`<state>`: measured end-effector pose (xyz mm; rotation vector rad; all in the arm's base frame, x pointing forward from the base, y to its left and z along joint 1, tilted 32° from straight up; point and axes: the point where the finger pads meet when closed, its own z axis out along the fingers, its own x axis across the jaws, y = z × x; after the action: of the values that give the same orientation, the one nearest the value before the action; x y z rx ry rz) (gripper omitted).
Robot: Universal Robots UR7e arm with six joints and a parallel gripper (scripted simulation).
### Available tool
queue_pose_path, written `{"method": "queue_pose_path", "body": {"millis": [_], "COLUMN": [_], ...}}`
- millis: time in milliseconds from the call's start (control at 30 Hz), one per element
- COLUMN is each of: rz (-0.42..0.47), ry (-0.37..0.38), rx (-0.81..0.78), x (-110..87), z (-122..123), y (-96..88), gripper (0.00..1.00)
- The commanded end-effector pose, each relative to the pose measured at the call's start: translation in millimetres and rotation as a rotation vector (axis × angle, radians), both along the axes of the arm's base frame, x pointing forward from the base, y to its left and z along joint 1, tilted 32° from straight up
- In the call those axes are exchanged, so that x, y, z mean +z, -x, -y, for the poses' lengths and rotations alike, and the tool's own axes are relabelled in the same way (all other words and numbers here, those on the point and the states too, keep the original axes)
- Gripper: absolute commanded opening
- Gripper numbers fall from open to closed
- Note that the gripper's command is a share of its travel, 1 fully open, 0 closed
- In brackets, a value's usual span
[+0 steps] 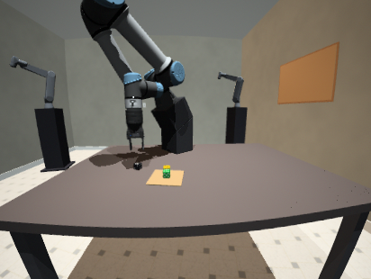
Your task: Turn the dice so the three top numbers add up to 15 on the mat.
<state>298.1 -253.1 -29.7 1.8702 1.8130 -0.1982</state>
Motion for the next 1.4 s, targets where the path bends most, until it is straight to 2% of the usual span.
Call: {"method": "queue_pose_path", "body": {"millis": [0,100,267,567,1033,1067,1367], "rz": [0.075,0.079,0.167,0.266,0.302,0.302,0.302], "ry": [-0.041,-0.043,-0.089,-0.142,-0.161,-0.161,-0.161], "rx": [-0.152,-0.158,-0.321,-0.503,-0.570,-0.570,-0.570], "x": [-1.6,-1.7,-3.4,-4.9,-5.3,-5.3,-5.3], "z": [2.1,2.2,4.8,8.1,9.4,9.4,9.4], "y": [-0.6,-0.6,-2.0,-4.3,-5.4,-5.4,-5.4], "gripper": [1.00,1.00,1.00,1.00,1.00,0.87,0.87]}}
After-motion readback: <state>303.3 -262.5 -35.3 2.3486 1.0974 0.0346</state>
